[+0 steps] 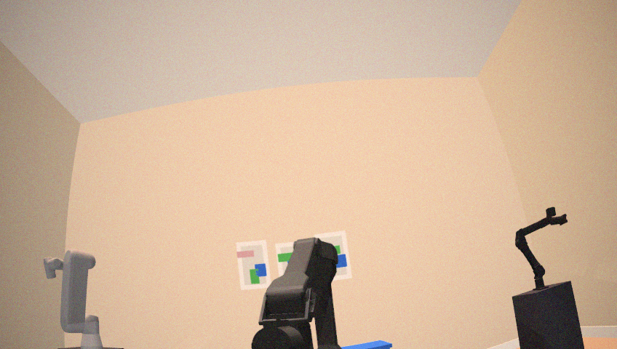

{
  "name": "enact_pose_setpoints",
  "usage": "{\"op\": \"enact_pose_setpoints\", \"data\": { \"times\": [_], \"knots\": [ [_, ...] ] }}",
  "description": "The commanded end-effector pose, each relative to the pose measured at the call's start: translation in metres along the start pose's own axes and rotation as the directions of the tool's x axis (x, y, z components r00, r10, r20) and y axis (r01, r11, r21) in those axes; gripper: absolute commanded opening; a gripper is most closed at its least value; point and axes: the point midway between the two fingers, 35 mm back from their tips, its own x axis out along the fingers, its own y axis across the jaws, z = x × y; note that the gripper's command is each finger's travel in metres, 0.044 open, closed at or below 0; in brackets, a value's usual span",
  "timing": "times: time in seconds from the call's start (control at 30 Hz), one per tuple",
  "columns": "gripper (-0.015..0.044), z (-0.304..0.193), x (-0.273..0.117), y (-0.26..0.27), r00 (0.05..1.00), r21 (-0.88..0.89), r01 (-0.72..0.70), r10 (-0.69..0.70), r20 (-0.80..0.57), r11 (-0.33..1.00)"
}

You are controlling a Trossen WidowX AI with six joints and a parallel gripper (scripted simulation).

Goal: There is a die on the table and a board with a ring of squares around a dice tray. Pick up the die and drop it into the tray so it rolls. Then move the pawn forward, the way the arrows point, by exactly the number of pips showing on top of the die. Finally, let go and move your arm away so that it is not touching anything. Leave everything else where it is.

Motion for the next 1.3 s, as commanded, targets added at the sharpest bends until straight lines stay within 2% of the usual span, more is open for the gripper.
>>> {"op": "enact_pose_setpoints", "data": {
  "times": [0.0,0.37,0.5,0.87,1.27],
  "knots": [
    [0.0000,0.000,0.005,0.014,1.000,-0.013,-0.003,0.003,-0.006,1.000],
    [0.0000,0.003,0.011,0.062,1.000,-0.053,-0.009,0.008,-0.010,0.999],
    [0.0000,0.004,0.013,0.065,1.000,-0.055,-0.010,0.010,0.012,0.998],
    [0.0000,0.013,0.023,0.064,0.929,-0.053,-0.012,0.031,0.370,0.999],
    [0.0000,0.018,0.026,0.064,0.705,-0.055,-0.009,0.045,0.708,0.998]
  ]
}}
